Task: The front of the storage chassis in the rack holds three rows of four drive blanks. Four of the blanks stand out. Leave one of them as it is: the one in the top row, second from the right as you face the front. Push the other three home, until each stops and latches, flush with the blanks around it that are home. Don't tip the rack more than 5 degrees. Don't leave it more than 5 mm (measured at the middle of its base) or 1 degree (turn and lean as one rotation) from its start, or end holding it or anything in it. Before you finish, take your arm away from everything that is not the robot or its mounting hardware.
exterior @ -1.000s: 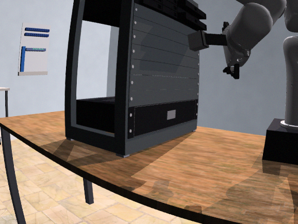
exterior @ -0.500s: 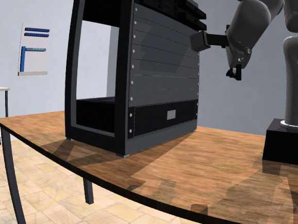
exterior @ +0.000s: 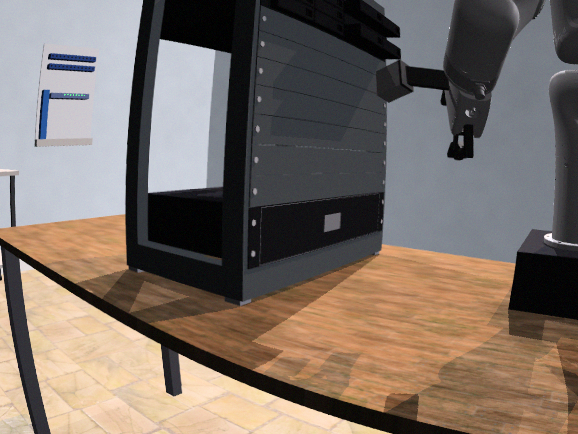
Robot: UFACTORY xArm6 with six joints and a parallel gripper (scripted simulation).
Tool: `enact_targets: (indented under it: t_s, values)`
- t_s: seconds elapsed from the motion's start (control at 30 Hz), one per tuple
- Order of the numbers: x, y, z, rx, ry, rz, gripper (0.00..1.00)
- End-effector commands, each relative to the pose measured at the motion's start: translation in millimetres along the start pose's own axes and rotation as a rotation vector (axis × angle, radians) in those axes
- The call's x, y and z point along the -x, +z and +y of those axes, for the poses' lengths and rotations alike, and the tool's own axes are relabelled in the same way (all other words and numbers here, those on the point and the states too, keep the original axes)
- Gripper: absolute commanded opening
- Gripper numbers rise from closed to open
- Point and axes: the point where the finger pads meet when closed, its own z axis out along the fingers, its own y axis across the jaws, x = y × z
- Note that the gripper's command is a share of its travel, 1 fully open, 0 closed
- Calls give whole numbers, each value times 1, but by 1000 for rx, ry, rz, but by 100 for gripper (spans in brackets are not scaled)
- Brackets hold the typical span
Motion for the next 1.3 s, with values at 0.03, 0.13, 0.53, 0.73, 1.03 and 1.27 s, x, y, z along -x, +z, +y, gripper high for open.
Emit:
enact_targets:
  t_s: [0.03,0.13,0.53,0.73,1.03,1.27]
  values:
    - [5,-2,-7,-63,33,-24,100]
    - [9,-3,-12,-108,57,-43,100]
    - [21,-14,-31,-275,155,-118,100]
    - [27,-25,-43,-388,227,-172,100]
    - [31,-43,-55,-530,325,-244,100]
    - [32,-66,-65,-682,437,-325,100]
